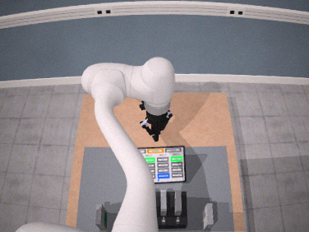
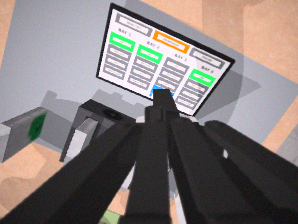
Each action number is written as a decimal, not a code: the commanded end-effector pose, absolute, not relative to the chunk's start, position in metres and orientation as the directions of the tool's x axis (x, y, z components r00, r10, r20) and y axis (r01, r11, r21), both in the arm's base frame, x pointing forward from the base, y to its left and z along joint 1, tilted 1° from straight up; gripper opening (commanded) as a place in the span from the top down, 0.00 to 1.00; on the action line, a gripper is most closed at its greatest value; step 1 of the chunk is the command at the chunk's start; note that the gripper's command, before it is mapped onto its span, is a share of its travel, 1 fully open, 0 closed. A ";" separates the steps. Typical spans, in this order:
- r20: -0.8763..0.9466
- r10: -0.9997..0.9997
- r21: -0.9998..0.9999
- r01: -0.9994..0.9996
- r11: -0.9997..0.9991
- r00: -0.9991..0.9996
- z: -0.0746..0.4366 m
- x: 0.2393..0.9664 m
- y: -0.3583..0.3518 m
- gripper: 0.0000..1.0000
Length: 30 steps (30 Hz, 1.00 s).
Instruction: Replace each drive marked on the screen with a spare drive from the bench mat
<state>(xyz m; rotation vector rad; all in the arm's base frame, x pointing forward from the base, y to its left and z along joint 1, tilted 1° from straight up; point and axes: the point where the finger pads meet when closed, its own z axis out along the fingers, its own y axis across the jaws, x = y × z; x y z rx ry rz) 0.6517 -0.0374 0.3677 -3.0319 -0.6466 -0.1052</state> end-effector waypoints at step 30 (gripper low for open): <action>0.001 0.007 -0.013 0.007 -1.000 1.000 0.376 0.667 -0.036 0.90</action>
